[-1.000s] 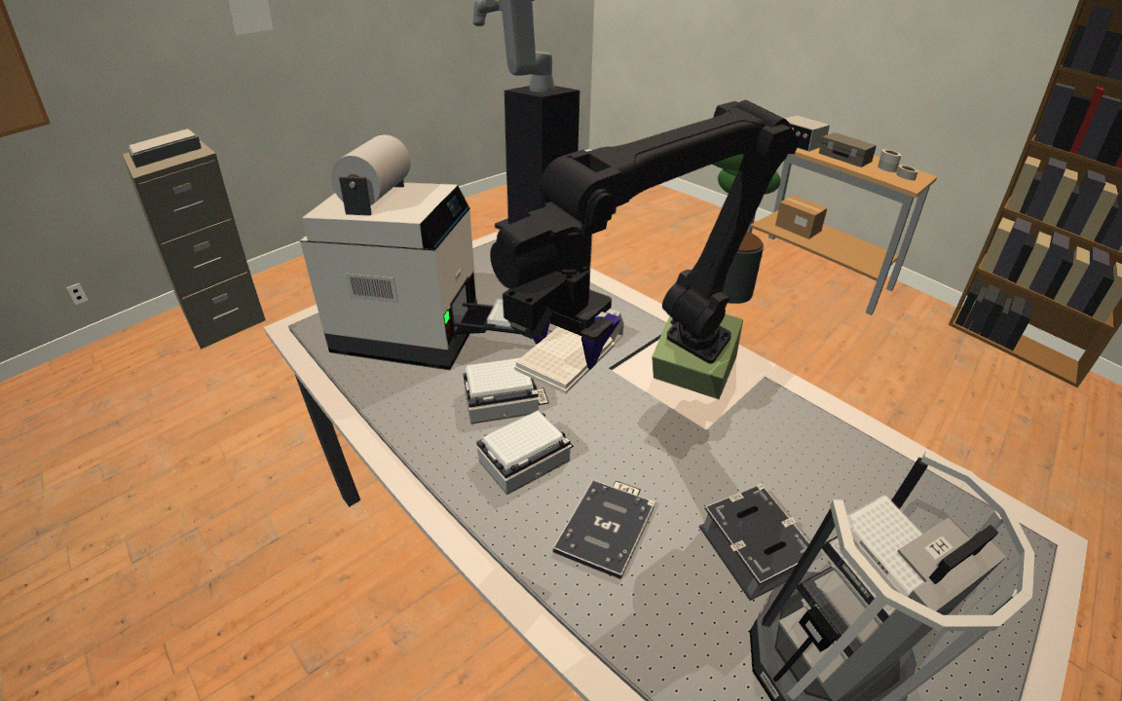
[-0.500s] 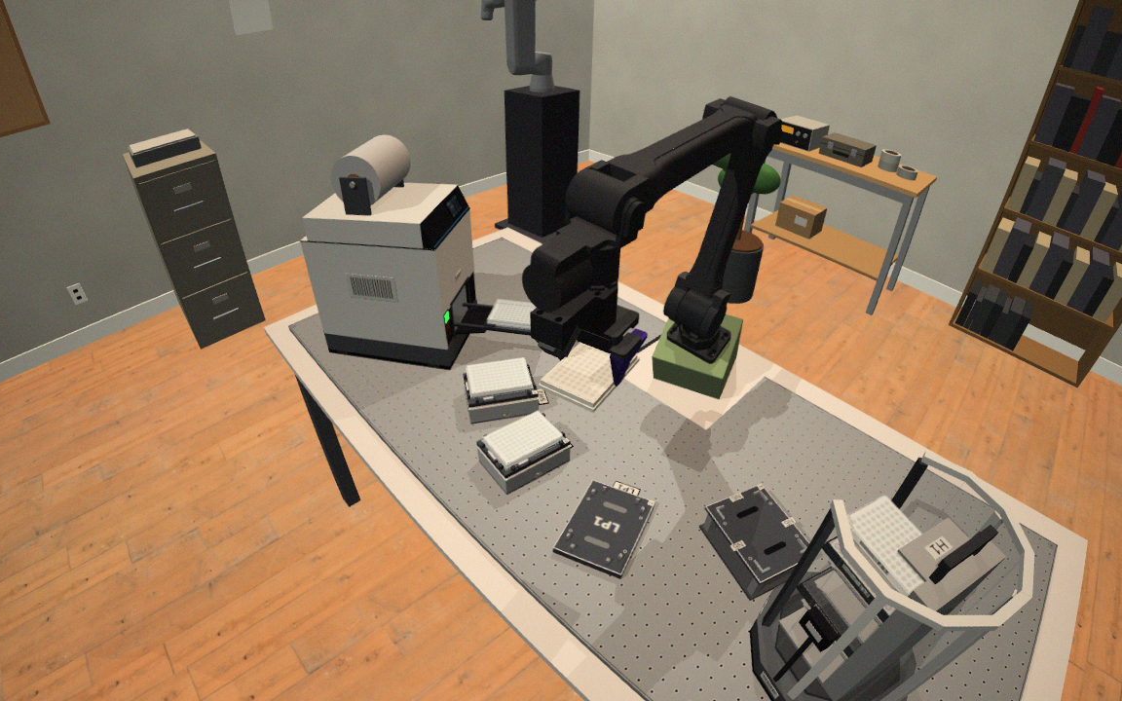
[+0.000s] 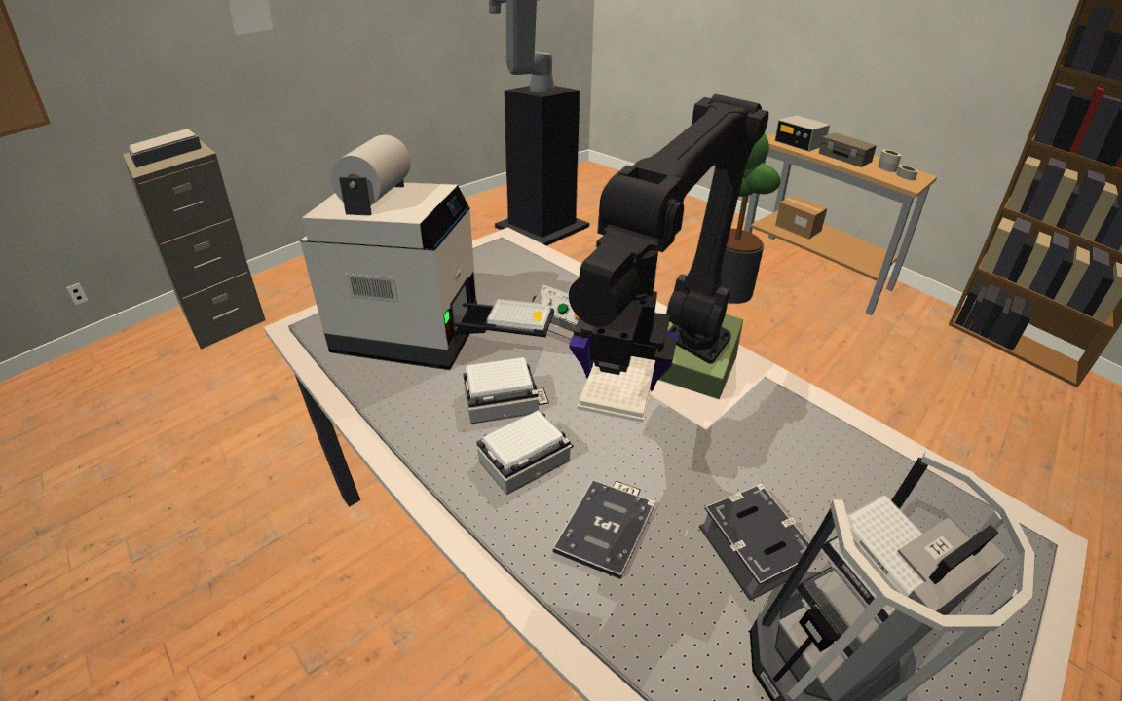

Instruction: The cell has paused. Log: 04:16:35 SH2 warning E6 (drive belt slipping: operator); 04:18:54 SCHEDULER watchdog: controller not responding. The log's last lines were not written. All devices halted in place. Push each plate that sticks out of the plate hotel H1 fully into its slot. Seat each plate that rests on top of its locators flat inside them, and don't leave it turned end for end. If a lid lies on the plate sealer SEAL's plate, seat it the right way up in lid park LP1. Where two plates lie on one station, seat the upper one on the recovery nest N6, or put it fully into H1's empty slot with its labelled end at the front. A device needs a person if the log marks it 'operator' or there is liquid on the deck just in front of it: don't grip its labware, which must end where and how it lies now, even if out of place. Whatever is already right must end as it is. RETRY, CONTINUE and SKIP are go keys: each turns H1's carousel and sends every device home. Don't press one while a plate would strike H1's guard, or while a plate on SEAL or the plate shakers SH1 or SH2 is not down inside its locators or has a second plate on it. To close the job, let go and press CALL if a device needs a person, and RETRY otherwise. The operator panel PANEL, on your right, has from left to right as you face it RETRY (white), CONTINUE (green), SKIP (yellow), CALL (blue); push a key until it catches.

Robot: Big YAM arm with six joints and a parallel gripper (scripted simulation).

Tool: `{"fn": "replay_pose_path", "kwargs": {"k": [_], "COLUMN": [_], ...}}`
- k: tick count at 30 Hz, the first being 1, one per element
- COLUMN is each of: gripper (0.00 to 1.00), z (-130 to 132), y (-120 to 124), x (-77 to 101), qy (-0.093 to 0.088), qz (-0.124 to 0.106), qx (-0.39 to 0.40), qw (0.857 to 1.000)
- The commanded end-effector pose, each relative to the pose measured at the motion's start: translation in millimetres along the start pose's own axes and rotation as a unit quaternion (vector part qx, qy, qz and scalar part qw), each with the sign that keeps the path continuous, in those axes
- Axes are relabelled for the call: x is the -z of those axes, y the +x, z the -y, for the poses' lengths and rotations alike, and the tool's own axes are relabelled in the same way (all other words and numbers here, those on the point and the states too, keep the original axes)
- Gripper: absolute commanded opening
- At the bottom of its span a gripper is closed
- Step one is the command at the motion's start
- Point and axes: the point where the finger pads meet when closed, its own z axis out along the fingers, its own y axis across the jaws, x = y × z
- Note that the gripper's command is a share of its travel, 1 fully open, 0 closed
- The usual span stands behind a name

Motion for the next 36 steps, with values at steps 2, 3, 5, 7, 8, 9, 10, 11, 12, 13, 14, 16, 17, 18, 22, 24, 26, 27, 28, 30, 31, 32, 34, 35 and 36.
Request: {"fn": "replay_pose_path", "kwargs": {"k": [2, 3, 5, 7, 8, 9, 10, 11, 12, 13, 14, 16, 17, 18, 22, 24, 26, 27, 28, 30, 31, 32, 34, 35, 36], "gripper": [0.84, 0.84, 0.84, 0.84, 0.84, 0.84, 0.84, 0.84, 0.84, 0.84, 0.84, 0.84, 0.84, 0.84, 0.84, 0.84, 0.84, 0.84, 0.84, 0.84, 0.84, 0.84, 0.84, 0.84, 0.84], "z": [-8.8, -12.2, -18.7, -25.1, -28.3, -31.4, -34.6, -37.7, -40.9, -44.0, -47.2, -53.4, -53.4, -53.4, -67.0, -73.8, -80.7, -84.1, -87.5, -94.3, -97.7, -101.0, -104.4, -104.4, -107.8], "y": [-6.6, -6.7, -7.8, -9.9, -11.4, -13.1, -15.1, -17.4, -20.0, -22.8, -25.6, -31.0, -31.0, -31.0, -34.9, -35.7, -36.4, -36.7, -37.1, -37.7, -37.9, -38.2, -38.5, -38.5, -37.6], "x": [8.2, 8.0, 7.6, 7.8, 8.0, 8.2, 8.4, 8.7, 8.9, 9.2, 10.6, 16.7, 16.7, 16.7, 19.2, 19.2, 19.1, 19.1, 19.1, 19.0, 19.0, 19.0, 18.9, 18.9, 18.9], "qy": [0.003, 0.003, 0.002, 0.002, 0.002, 0.002, 0.001, 0.001, 0.001, 0.001, 0.001, 0.001, 0.001, 0.001, -0.001, -0.001, -0.002, -0.002, -0.003, -0.003, -0.003, -0.003, -0.004, -0.004, -0.003], "qz": [0.019, 0.019, 0.019, 0.019, 0.019, 0.02, 0.02, 0.02, 0.02, 0.021, 0.022, 0.03, 0.03, 0.03, 0.033, 0.032, 0.031, 0.03, 0.03, 0.028, 0.027, 0.027, 0.026, 0.026, 0.025], "qx": [0.004, 0.004, 0.004, 0.003, 0.003, 0.003, 0.003, 0.003, 0.003, 0.003, 0.003, 0.002, 0.002, 0.002, 0.001, 0.001, 0.001, 0.001, 0.001, 0.001, 0.001, 0.001, 0.001, 0.001, 0.017], "qw": [1.0, 1.0, 1.0, 1.0, 1.0, 1.0, 1.0, 1.0, 1.0, 1.0, 1.0, 1.0, 1.0, 1.0, 0.999, 0.999, 1.0, 1.0, 1.0, 1.0, 1.0, 1.0, 1.0, 1.0, 1.0]}}
